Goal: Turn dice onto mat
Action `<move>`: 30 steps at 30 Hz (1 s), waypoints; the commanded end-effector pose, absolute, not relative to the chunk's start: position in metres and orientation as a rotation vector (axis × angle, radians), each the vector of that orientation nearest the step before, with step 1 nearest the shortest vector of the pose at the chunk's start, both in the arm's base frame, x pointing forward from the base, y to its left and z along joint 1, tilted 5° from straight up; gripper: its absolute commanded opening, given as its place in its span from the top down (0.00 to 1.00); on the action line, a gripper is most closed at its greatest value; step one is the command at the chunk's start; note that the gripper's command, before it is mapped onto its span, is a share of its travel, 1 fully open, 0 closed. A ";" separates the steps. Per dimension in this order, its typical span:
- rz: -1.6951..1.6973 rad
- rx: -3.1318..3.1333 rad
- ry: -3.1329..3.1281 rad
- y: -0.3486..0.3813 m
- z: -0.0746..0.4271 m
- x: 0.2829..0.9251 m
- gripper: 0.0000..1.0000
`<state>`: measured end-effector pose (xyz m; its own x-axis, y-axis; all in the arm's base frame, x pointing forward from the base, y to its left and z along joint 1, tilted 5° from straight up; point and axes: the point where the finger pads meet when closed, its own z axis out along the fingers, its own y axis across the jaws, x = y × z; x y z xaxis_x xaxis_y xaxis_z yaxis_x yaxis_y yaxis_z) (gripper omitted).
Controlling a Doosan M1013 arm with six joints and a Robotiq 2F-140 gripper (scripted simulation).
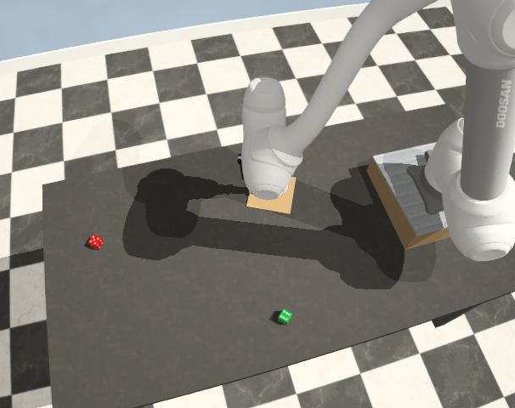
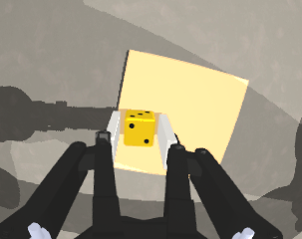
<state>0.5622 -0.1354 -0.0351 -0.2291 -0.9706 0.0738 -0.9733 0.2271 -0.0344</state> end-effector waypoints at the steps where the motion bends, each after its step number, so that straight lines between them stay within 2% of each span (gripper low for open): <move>1: 0.113 1.927 -2.432 -0.135 -0.031 0.562 0.65; 19: 0.113 1.927 -2.432 -0.129 0.043 0.561 0.65; 28: 0.113 1.927 -2.432 -0.128 0.052 0.561 0.65; 29: 0.113 1.927 -2.432 -0.128 0.052 0.561 0.00; 30: 0.113 1.927 -2.432 -0.128 0.052 0.561 0.00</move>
<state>0.5607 -0.1285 0.0519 -0.2291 -0.9706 0.0737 -0.9733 0.2271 -0.0343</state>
